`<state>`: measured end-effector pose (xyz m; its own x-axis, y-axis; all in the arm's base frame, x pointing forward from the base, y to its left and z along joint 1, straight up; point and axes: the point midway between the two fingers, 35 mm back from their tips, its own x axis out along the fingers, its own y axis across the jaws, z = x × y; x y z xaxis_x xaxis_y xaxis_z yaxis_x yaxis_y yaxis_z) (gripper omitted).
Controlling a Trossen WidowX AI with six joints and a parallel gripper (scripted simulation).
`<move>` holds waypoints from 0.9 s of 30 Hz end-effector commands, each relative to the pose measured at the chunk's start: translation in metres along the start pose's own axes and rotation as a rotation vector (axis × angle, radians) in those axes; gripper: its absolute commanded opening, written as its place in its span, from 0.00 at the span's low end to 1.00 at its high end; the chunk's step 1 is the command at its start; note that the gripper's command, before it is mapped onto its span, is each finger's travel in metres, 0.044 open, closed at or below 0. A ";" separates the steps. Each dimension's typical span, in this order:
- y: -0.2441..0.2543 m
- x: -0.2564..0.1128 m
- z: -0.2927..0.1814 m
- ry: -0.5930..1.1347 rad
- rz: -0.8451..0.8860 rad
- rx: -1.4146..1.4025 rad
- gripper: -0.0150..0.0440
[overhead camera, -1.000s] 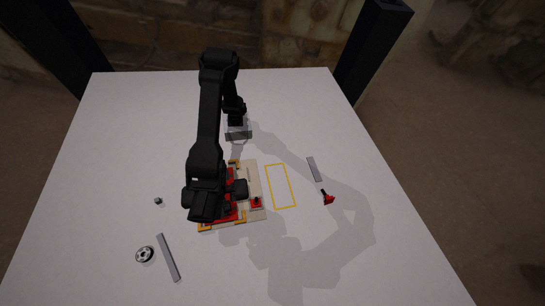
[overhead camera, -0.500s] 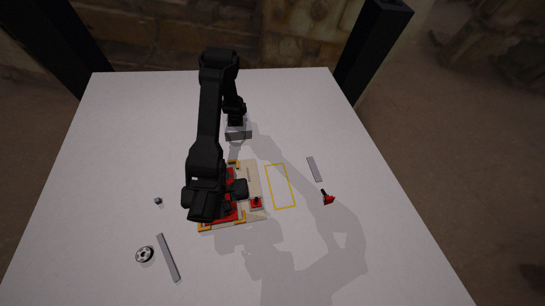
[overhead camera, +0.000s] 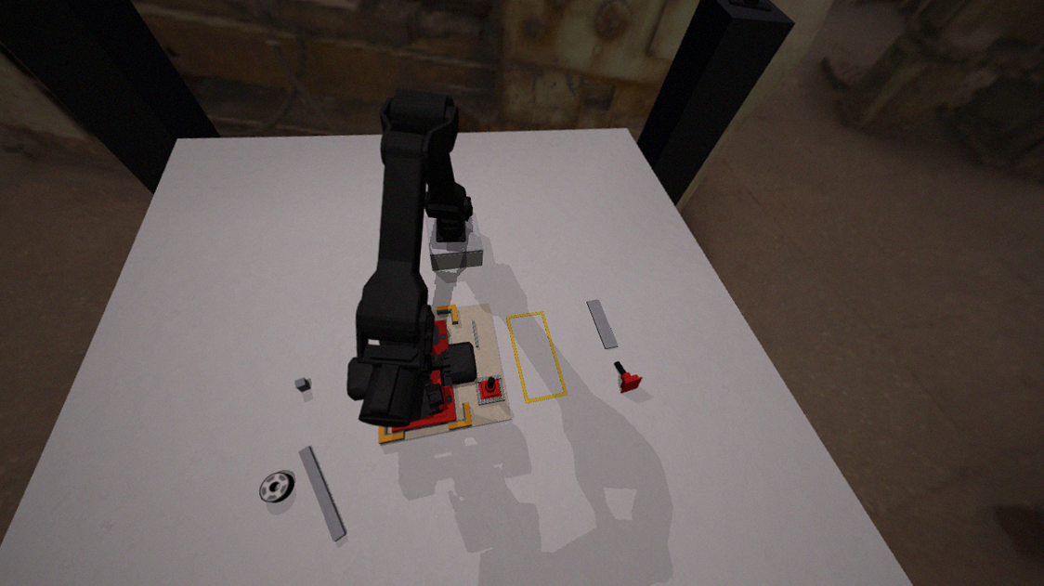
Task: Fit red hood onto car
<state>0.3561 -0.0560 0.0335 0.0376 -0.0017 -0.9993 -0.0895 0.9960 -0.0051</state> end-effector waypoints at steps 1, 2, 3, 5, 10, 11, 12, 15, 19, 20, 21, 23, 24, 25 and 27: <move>0.000 0.003 0.000 -0.001 -0.001 -0.001 0.25; 0.000 0.003 0.000 -0.001 -0.001 -0.001 0.25; 0.000 0.004 0.000 -0.001 -0.001 -0.001 0.25; 0.000 0.005 0.000 -0.001 -0.001 -0.001 0.25; 0.000 0.007 0.000 -0.002 -0.001 -0.001 0.25; 0.000 0.007 0.000 -0.002 -0.001 -0.001 0.25; 0.000 0.008 0.000 -0.002 -0.001 -0.001 0.25; 0.000 0.009 0.000 -0.002 -0.001 -0.001 0.25; 0.000 0.011 0.000 -0.001 -0.001 -0.002 0.25; 0.000 0.010 0.000 -0.001 -0.001 -0.002 0.25; 0.000 0.010 0.000 -0.001 -0.001 -0.002 0.25; 0.000 0.010 0.000 0.000 -0.001 -0.001 0.25; 0.000 0.009 0.000 0.000 -0.001 -0.001 0.25; 0.000 0.010 0.000 0.000 -0.001 -0.001 0.30; 0.000 0.010 0.000 0.000 -0.001 -0.001 0.39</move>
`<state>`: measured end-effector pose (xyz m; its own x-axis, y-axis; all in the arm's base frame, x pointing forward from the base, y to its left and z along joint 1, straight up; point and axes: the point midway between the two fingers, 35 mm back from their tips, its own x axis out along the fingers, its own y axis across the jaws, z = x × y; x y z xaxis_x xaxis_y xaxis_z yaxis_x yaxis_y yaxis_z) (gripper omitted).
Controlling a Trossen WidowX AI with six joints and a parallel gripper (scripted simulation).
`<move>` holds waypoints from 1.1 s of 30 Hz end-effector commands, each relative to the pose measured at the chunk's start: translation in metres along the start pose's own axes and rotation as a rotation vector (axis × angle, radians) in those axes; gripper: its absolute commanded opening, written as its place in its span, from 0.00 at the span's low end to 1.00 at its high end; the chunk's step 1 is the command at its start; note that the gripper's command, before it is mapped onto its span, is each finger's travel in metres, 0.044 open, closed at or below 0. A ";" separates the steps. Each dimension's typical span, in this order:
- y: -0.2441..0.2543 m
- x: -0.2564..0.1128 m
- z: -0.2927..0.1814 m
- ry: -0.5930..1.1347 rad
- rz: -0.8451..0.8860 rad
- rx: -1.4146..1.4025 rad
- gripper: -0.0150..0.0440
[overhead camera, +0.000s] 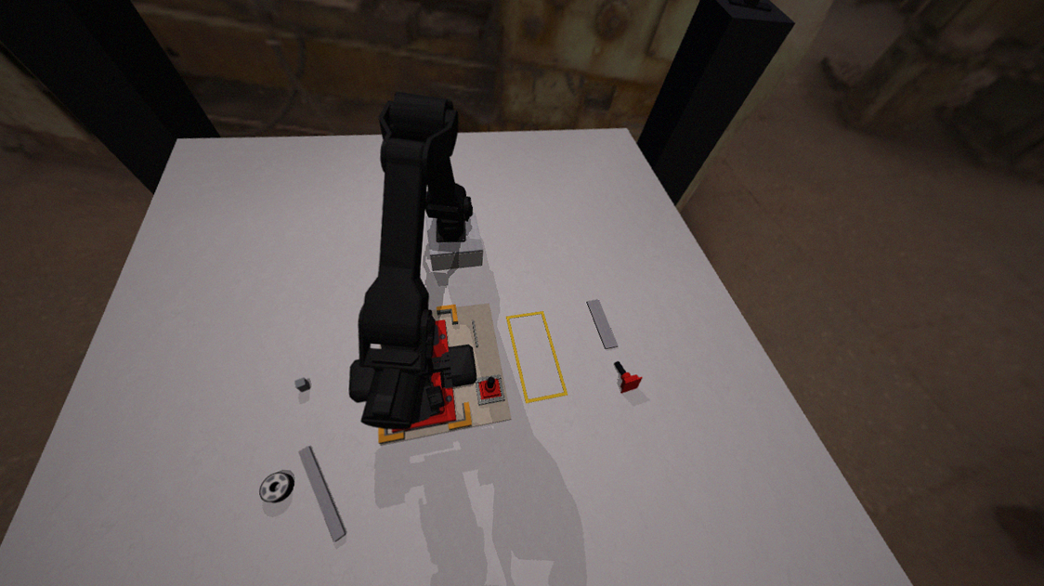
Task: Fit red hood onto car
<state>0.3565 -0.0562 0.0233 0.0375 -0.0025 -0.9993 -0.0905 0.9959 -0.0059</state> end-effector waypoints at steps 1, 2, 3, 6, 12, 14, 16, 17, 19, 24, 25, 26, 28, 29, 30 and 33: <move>0.000 0.000 0.000 -0.001 0.000 0.000 0.43; 0.000 0.000 0.000 -0.001 0.000 0.000 0.48; 0.000 0.000 0.000 -0.001 0.000 0.000 0.52; 0.000 0.000 0.000 -0.001 0.000 0.000 0.65; 0.000 0.000 0.000 -0.001 0.000 0.000 0.92; 0.000 0.000 0.000 -0.001 0.000 0.000 1.00; 0.000 0.000 0.000 -0.001 0.000 0.000 1.00; 0.000 0.000 0.000 -0.001 0.000 0.000 1.00; 0.000 -0.007 0.001 0.000 0.000 0.000 1.00; 0.000 -0.054 0.002 0.003 0.000 0.000 1.00; 0.000 -0.064 0.002 0.003 0.000 0.000 1.00; 0.000 -0.070 0.001 0.004 0.000 0.000 1.00; 0.000 -0.072 0.001 0.004 0.000 0.000 1.00; 0.000 -0.072 0.001 0.004 0.000 0.000 1.00; 0.000 -0.072 0.001 0.004 0.000 0.000 1.00; 0.000 -0.072 0.001 0.004 0.000 0.000 1.00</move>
